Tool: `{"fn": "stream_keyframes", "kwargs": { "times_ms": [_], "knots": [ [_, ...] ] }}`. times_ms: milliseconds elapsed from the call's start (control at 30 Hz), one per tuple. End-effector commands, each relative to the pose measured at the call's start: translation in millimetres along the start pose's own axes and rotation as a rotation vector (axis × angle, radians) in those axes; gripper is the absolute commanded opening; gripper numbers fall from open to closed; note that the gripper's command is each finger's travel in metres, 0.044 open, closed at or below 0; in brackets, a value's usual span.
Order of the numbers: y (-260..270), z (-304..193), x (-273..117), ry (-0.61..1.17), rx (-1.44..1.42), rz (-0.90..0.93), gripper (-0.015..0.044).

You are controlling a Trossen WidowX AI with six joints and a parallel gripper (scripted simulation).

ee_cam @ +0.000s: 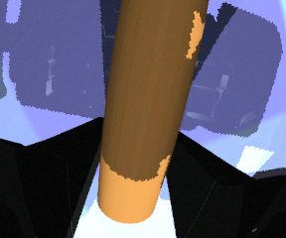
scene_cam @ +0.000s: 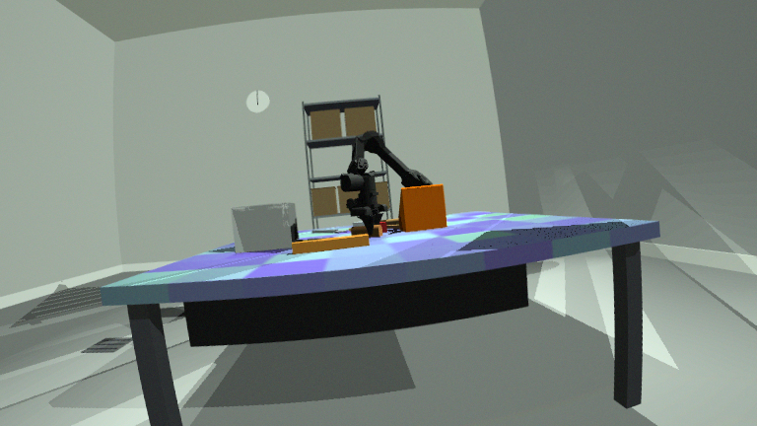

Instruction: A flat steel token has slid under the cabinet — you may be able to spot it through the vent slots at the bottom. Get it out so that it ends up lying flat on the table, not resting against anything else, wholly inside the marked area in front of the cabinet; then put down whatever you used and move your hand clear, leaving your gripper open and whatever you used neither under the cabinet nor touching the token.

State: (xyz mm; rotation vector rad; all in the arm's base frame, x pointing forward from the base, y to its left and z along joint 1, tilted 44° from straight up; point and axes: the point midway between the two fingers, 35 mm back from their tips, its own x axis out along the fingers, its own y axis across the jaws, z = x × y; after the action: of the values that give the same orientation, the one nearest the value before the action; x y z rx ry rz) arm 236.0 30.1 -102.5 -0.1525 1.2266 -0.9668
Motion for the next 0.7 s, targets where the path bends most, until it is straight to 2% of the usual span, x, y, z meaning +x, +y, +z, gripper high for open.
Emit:
{"fn": "stream_keyframes", "kwargs": {
  "times_ms": [0, 667],
  "knots": [
    [-2.6, 4.5, -1.6, -0.004, 0.003, 0.004, 0.0],
    [-19.3, 24.7, -1.6, -0.004, 0.011, 0.003, 0.0]
  ]
}}
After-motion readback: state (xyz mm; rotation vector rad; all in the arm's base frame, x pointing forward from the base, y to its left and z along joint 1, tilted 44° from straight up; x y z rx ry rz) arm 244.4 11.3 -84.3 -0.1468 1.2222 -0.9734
